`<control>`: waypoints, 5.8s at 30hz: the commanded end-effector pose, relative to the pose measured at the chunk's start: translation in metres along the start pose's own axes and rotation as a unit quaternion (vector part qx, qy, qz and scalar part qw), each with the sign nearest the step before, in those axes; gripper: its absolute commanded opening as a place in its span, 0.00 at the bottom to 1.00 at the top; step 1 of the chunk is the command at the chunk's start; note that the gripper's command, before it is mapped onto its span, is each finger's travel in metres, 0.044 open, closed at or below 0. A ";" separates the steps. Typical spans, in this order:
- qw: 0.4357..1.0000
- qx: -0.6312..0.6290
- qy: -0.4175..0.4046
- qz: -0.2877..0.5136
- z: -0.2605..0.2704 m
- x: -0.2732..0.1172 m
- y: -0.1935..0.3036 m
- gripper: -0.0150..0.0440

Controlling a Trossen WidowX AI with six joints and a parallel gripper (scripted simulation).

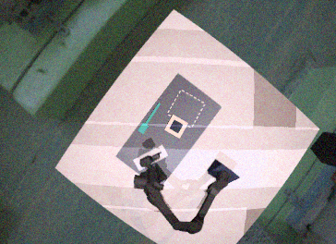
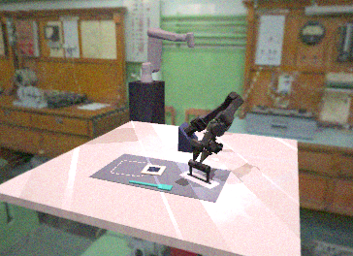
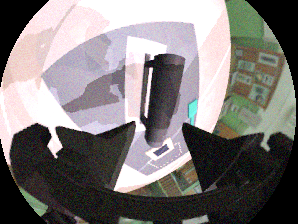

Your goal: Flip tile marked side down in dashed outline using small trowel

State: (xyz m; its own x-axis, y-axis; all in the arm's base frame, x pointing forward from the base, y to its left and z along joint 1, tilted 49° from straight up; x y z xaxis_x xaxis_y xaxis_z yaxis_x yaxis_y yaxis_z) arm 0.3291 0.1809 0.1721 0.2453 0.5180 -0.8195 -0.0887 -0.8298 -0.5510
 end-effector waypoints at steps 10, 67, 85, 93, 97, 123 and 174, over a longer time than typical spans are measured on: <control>0.982 0.053 0.177 -0.026 0.032 -0.004 0.001 0.76; 0.975 0.068 0.207 -0.038 0.013 0.051 0.000 0.47; 0.975 0.068 0.207 -0.038 0.013 0.051 0.000 0.27; 0.976 0.064 0.206 -0.038 -0.005 0.015 0.010 0.25; 0.976 0.066 0.206 -0.038 -0.011 -0.002 0.014 0.25; 0.952 -0.069 0.222 -0.201 -0.017 0.039 0.096 0.25; 0.933 -0.123 0.237 -0.240 0.009 0.078 0.123 0.25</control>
State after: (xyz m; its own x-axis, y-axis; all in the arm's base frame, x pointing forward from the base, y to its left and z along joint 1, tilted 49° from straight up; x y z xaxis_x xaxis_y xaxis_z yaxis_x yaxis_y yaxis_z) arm 0.3256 0.1253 0.0434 0.6018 0.7436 -0.2913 0.3531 -0.5749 -0.7382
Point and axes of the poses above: the point midway between the two fingers, 35 mm back from their tips, its own x axis out along the fingers, its own z axis across the jaws, y = z × x, the point moved 3 cm from there along -x, back along the fingers, and after that the axes turned 8 degrees about -x, right-handed, at the moved point
